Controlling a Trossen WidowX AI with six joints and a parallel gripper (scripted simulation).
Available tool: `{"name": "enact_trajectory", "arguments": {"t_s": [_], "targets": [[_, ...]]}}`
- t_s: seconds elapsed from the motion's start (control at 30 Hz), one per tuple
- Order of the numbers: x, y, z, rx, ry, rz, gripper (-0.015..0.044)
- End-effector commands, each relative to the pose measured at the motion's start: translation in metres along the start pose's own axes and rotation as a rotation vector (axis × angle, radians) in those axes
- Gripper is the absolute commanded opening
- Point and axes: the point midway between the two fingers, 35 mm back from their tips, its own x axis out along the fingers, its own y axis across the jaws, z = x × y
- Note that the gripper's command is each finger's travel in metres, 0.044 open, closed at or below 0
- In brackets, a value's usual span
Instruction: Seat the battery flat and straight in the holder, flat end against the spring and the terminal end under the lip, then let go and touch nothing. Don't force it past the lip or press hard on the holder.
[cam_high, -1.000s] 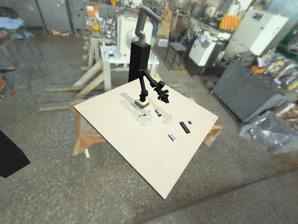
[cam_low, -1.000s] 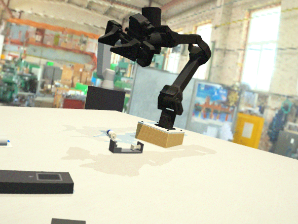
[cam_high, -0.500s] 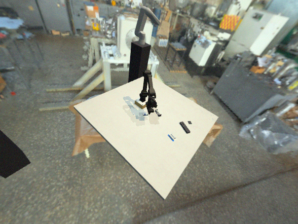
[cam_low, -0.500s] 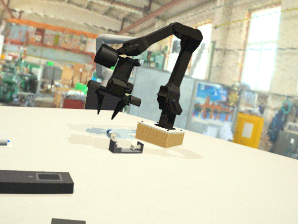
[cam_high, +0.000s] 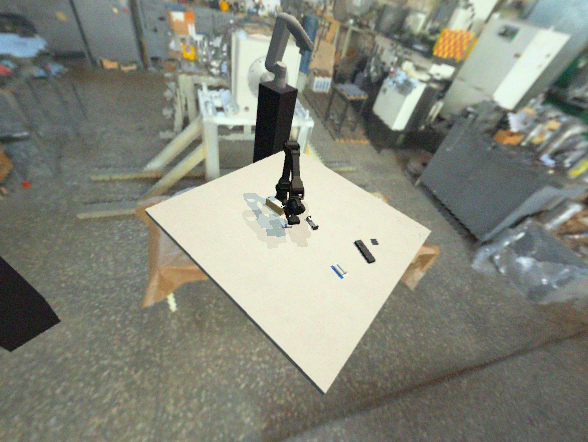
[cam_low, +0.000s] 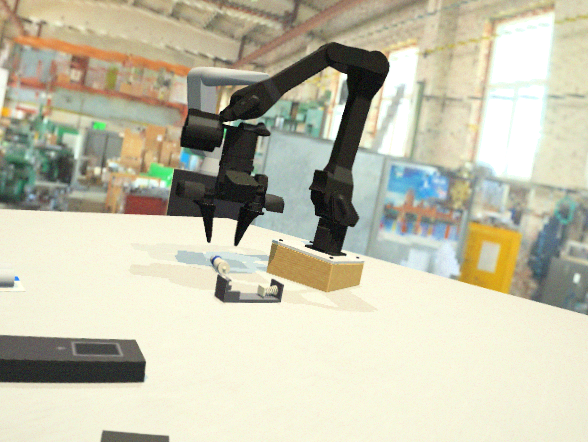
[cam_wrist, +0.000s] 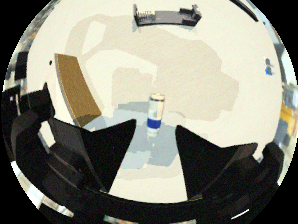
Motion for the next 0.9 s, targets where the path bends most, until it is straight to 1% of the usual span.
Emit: {"name": "enact_trajectory", "arguments": {"t_s": [0.0,0.83,0.87], "targets": [[0.006,0.0,-0.001,-0.005,0.003,0.003,0.023],[0.044,0.002,-0.001,-0.005,0.003,0.004,0.023],[0.044,0.002,-0.001,-0.005,0.003,0.004,0.0204]]}}
